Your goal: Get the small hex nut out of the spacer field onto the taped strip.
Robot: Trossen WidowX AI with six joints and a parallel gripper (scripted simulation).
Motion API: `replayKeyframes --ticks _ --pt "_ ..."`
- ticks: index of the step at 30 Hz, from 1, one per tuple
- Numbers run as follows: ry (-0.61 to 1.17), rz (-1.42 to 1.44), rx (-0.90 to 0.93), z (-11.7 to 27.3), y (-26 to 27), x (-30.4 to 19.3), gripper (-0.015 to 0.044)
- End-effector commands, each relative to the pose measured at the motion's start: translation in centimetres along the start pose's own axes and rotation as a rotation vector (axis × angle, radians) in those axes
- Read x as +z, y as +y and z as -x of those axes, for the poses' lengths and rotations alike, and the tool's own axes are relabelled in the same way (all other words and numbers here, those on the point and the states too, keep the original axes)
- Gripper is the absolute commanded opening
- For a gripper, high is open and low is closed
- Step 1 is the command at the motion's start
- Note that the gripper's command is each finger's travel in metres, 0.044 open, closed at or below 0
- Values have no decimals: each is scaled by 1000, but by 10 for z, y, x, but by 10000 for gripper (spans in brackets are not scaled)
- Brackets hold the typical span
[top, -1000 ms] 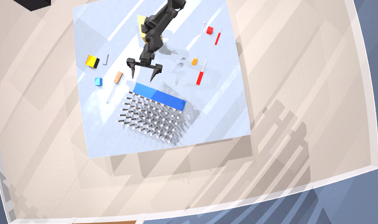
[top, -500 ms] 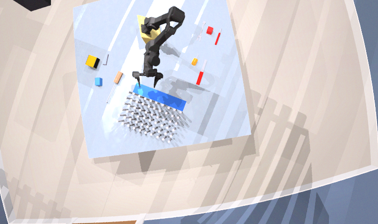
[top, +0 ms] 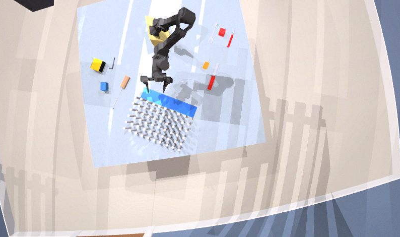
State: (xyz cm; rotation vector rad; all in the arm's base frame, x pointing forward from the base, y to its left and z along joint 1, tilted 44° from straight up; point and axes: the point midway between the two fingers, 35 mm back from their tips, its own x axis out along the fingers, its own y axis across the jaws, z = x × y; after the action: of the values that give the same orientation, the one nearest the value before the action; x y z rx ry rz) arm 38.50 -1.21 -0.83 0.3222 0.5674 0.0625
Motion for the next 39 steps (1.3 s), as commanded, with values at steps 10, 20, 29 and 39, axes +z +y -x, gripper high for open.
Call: replayKeyframes --ticks 10,20,29,39 --pt "3 6 4 0 1 -1 440" --pt "63 -180 -30 -8 -20 -8 440" --pt "281 -1238 -299 -19 -123 -57 440" --pt "345 -2029 -562 -2 -178 -96 440"
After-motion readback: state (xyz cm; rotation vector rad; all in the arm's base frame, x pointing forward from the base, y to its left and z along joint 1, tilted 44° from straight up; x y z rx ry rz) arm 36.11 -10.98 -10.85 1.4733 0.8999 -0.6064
